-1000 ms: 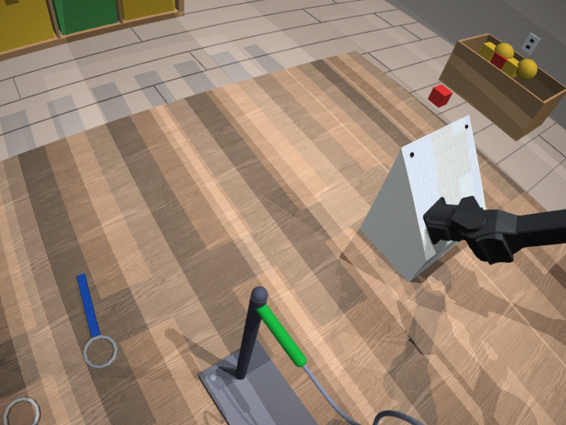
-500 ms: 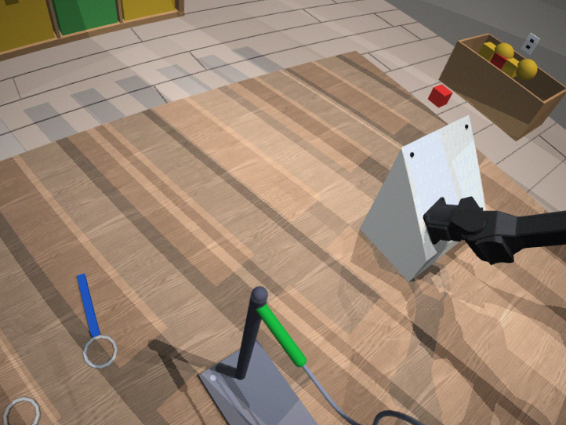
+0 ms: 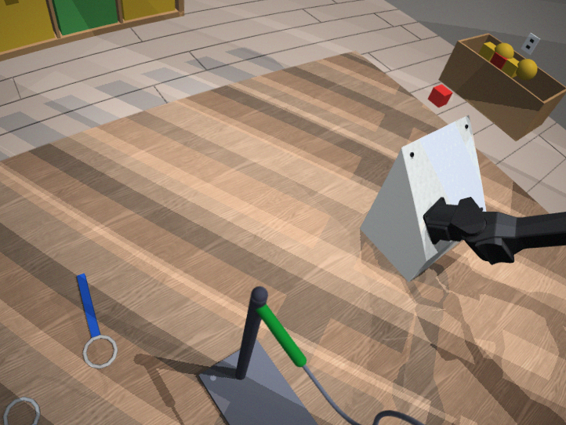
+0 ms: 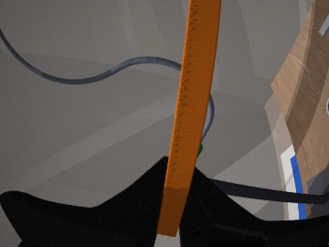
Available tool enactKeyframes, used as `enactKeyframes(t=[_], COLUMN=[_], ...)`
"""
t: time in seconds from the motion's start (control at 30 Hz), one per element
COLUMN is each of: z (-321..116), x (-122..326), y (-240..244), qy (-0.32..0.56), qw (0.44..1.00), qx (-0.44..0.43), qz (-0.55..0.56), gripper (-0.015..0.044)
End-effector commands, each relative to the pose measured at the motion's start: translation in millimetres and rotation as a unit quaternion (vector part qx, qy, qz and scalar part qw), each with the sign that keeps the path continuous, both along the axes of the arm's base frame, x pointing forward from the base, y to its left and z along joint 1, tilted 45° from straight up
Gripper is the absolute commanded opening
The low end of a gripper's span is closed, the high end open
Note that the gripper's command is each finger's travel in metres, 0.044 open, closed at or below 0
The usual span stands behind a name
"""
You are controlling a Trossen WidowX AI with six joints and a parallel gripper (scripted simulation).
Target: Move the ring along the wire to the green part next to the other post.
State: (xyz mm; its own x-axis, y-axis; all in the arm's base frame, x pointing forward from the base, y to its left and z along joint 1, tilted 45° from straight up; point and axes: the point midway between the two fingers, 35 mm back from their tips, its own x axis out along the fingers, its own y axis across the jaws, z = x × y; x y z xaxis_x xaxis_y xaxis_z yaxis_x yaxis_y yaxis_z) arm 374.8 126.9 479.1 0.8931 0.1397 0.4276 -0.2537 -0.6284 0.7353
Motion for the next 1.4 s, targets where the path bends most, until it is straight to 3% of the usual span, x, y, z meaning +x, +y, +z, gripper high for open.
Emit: enactKeyframes(t=[0.0,0.63,1.37], z=[-12,-82,-163], x=[2,9,9], y=[7,31,18], qy=[0.009,0.054,0.1], qw=[0.999,0.96,0.854], qx=[-0.044,-0.274,-0.51], qz=[-0.001,-0.006,-0.011], gripper=[-0.015,-0.015,-0.015])
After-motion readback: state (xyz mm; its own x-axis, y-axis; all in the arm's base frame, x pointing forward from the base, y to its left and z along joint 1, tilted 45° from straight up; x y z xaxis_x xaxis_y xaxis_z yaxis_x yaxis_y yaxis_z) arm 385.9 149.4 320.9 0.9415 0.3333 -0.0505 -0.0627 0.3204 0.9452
